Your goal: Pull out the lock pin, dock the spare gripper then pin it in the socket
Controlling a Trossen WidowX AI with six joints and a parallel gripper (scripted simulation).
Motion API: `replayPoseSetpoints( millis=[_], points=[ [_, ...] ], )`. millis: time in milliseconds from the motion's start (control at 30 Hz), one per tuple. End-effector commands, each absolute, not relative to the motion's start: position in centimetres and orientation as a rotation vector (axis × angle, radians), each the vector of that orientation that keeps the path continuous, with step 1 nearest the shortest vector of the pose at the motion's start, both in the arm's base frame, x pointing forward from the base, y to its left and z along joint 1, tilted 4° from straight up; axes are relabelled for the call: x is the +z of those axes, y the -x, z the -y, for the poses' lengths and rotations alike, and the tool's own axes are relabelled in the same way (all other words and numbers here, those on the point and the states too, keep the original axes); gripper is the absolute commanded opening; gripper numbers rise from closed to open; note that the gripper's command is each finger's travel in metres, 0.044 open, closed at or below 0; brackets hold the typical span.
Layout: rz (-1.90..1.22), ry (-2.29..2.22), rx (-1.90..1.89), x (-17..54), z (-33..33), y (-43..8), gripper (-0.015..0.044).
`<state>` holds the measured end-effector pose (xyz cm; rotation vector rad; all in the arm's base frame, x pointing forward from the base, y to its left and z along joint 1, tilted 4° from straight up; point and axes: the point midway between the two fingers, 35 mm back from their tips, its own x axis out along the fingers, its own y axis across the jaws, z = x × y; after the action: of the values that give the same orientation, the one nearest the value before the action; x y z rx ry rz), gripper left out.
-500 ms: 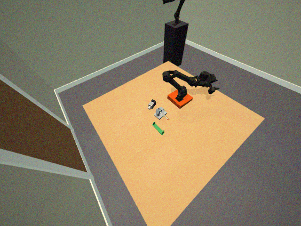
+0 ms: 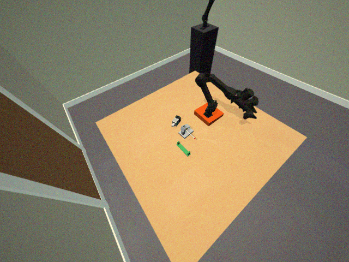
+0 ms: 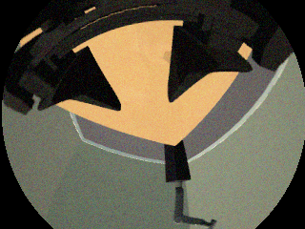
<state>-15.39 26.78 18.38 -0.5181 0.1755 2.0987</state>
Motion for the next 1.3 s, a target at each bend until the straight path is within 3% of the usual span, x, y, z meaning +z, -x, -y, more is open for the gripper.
replayPoseSetpoints(
  millis=[0,367,733,1000,1267],
  points=[
    [-0.176,0.723,1.908,17.5,-30.0,9.4,0.0300],
    [-0.381,1.144,1.535,15.7,-30.9,-7.5,0.0300],
    [-0.779,1.351,1.369,14.8,-22.0,-21.6,0.0300],
    [-1.079,1.310,1.393,14.9,-11.9,-27.2,0.0300],
    [-1.102,1.298,1.400,14.8,-11.1,-27.5,0.0300]
  ],
)
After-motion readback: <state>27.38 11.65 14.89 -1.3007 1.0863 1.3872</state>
